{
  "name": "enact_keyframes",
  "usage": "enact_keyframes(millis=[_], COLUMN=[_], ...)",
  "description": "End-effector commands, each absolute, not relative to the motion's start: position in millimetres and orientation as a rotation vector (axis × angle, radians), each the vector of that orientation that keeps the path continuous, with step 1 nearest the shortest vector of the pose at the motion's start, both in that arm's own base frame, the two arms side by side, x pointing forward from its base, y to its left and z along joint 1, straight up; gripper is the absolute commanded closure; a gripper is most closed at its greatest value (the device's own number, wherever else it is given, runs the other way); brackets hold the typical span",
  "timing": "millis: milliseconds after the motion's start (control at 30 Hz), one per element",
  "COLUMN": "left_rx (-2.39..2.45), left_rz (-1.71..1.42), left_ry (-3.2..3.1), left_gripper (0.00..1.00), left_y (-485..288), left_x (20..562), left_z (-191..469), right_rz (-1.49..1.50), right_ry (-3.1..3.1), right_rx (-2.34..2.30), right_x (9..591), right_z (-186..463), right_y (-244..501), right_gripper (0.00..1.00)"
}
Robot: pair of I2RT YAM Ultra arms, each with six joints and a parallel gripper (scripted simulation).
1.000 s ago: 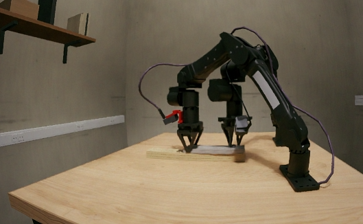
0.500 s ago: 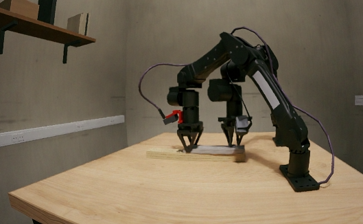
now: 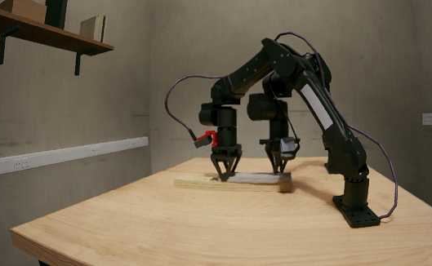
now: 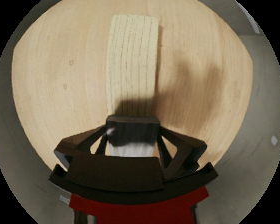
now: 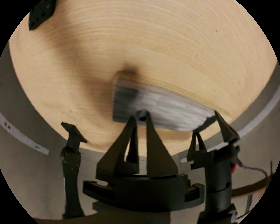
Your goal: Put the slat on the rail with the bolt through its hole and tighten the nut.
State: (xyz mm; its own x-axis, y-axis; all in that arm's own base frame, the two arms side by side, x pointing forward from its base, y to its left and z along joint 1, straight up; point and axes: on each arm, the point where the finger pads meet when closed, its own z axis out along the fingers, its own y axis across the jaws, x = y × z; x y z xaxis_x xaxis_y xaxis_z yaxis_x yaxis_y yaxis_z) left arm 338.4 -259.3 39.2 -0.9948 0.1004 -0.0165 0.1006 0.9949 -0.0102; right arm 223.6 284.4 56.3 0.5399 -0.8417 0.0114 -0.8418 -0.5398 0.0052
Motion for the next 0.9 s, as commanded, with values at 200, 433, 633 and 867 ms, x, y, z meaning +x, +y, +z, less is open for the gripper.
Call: enact_keyframes(millis=[200, 433, 633, 867], left_rx=[0.157, 0.157, 0.157, 0.157], left_rz=[-0.029, -0.029, -0.029, -0.029], left_ry=[3.110, 3.110, 3.110, 3.110], left_gripper=[0.28, 0.28, 0.28, 0.28], left_y=[-260.6, -260.6, -260.6, -260.6], left_x=[340.1, 340.1, 340.1, 340.1], left_z=[43.9, 43.9, 43.9, 43.9], right_rz=[0.013, 0.013, 0.013, 0.012], right_ry=[-1.507, -1.507, -1.507, -1.507], right_rx=[2.757, 2.757, 2.757, 2.756], right_x=[224.4, 224.4, 224.4, 224.3], right_z=[59.7, 59.7, 59.7, 59.7], right_y=[285.6, 285.6, 285.6, 285.6], right_gripper=[0.88, 0.88, 0.88, 0.88])
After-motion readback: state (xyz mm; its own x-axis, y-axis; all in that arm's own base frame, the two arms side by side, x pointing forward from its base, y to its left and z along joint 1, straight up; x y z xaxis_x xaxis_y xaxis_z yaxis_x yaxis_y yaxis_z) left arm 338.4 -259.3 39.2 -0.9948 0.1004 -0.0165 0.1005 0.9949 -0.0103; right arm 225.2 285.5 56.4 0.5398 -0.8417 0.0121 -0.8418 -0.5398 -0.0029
